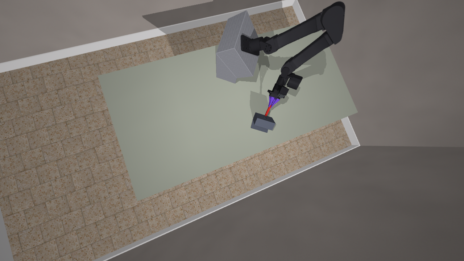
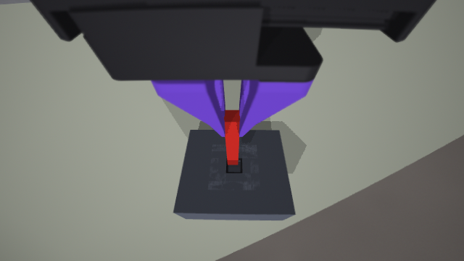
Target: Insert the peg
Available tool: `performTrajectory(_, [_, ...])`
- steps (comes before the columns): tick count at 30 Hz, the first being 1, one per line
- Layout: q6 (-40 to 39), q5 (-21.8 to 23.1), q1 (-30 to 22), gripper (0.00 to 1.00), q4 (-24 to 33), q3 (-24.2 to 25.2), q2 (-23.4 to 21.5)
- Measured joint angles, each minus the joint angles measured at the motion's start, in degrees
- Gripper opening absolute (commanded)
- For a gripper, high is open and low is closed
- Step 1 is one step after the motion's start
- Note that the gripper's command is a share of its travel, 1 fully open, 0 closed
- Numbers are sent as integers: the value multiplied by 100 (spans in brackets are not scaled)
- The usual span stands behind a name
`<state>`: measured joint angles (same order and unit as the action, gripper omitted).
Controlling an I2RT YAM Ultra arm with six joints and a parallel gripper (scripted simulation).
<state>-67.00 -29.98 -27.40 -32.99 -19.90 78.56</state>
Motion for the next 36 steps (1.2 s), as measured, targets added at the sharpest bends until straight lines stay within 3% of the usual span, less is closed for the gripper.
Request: performTrajectory(36, [74,140,138,0,-328,-52,315])
